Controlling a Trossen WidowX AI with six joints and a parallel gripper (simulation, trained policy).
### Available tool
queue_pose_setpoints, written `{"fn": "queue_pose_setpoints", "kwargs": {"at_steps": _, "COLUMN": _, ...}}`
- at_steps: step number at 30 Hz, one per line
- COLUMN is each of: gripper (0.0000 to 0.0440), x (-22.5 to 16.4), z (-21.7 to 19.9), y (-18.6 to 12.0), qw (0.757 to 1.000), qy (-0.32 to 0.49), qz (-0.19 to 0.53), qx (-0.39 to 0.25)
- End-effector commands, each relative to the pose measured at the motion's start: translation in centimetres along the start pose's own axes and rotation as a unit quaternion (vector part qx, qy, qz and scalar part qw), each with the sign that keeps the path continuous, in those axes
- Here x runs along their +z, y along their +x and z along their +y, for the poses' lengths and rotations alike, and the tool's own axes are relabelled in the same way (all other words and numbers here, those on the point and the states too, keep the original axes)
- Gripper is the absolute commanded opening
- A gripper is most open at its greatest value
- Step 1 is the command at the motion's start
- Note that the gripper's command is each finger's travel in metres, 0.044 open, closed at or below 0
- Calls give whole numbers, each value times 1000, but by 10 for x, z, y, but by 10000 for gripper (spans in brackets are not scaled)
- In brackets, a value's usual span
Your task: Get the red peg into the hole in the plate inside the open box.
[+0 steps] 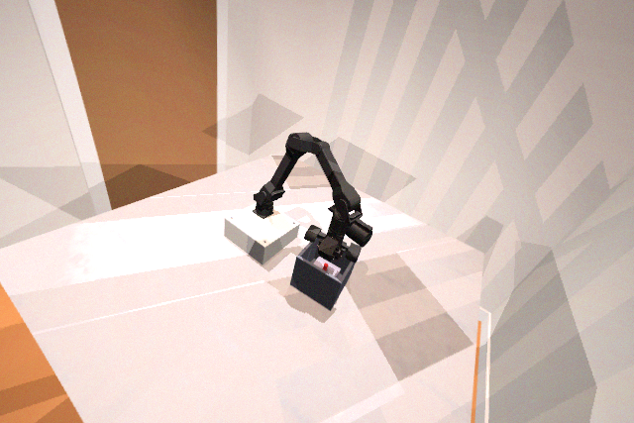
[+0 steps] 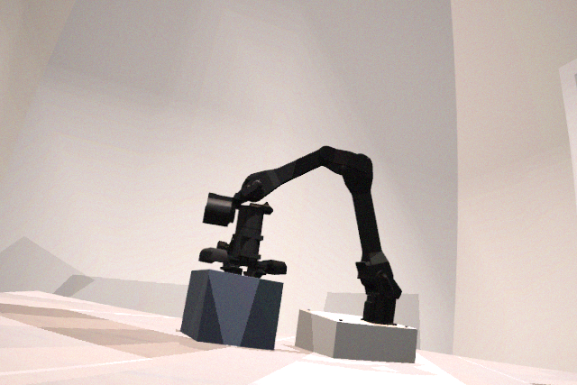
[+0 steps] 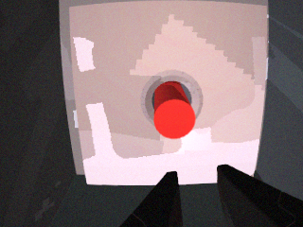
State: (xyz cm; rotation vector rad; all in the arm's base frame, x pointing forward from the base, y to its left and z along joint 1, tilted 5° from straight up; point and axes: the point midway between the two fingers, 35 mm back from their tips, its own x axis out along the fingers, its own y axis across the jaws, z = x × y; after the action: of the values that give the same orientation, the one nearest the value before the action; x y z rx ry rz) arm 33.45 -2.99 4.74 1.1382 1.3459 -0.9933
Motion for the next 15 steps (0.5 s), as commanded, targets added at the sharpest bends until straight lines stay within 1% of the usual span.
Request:
{"fn": "queue_pose_setpoints", "kwargs": {"at_steps": 1, "gripper": 62, "x": -8, "z": -2, "y": -6, "qw": 1000, "qy": 4, "qz": 18, "qx": -4}}
{"fn": "queue_pose_setpoints", "kwargs": {"at_steps": 11, "gripper": 22, "x": -29, "z": -11, "y": -22, "qw": 998, "qy": 20, "qz": 64, "qx": -20}}
{"fn": "queue_pose_setpoints", "kwargs": {"at_steps": 13, "gripper": 0, "x": -27, "z": -6, "y": -30, "qw": 997, "qy": 19, "qz": 68, "qx": -11}}
{"fn": "queue_pose_setpoints", "kwargs": {"at_steps": 15, "gripper": 0, "x": -24, "z": -2, "y": -35, "qw": 997, "qy": 19, "qz": 72, "qx": -1}}
